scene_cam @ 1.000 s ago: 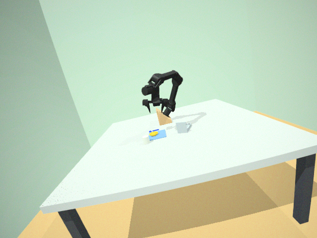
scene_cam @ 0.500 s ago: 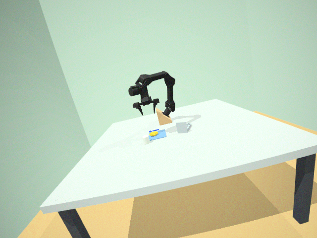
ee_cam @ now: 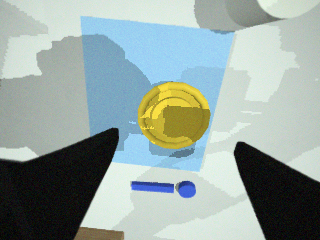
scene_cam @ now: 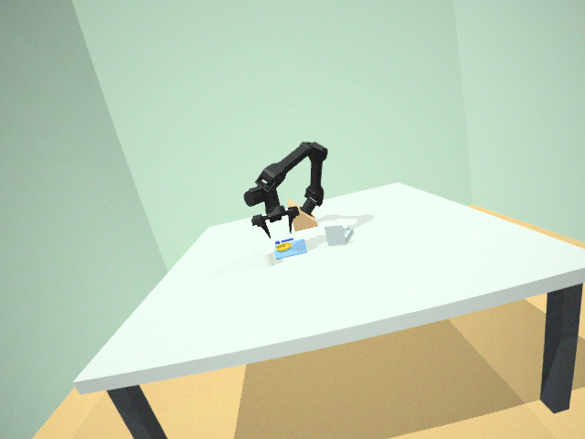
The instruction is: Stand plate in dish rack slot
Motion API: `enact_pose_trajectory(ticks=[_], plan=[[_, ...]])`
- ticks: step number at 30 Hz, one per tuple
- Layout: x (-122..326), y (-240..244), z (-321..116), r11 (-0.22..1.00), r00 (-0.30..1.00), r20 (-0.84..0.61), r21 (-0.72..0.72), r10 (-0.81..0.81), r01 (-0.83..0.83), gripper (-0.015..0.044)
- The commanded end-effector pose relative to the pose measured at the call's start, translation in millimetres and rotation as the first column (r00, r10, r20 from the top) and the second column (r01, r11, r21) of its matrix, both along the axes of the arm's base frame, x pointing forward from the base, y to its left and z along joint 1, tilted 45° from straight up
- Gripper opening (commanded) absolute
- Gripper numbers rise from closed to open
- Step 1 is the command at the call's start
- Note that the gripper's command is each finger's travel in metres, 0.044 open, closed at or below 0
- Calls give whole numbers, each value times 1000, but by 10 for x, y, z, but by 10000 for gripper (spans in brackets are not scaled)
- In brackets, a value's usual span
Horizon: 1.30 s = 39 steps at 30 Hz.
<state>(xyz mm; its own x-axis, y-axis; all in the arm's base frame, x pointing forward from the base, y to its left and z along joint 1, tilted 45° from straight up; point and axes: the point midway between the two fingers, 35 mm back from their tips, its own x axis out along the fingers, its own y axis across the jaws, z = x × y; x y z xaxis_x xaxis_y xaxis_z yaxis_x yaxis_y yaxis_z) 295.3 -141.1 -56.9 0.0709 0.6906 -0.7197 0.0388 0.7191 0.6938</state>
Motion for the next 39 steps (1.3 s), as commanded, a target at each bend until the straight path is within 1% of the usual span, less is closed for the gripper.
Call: enact_pose_trajectory(ticks=[1,34,37,39], plan=[[6,63,-51,1000,1000,-1,4,-4,4,400],[5,417,-410,1000,1000,0,7,-3,3,400],[5,417,-410,1000,1000,0,7,-3,3,380],[5,417,-410,1000,1000,0,7,-3,3,379]])
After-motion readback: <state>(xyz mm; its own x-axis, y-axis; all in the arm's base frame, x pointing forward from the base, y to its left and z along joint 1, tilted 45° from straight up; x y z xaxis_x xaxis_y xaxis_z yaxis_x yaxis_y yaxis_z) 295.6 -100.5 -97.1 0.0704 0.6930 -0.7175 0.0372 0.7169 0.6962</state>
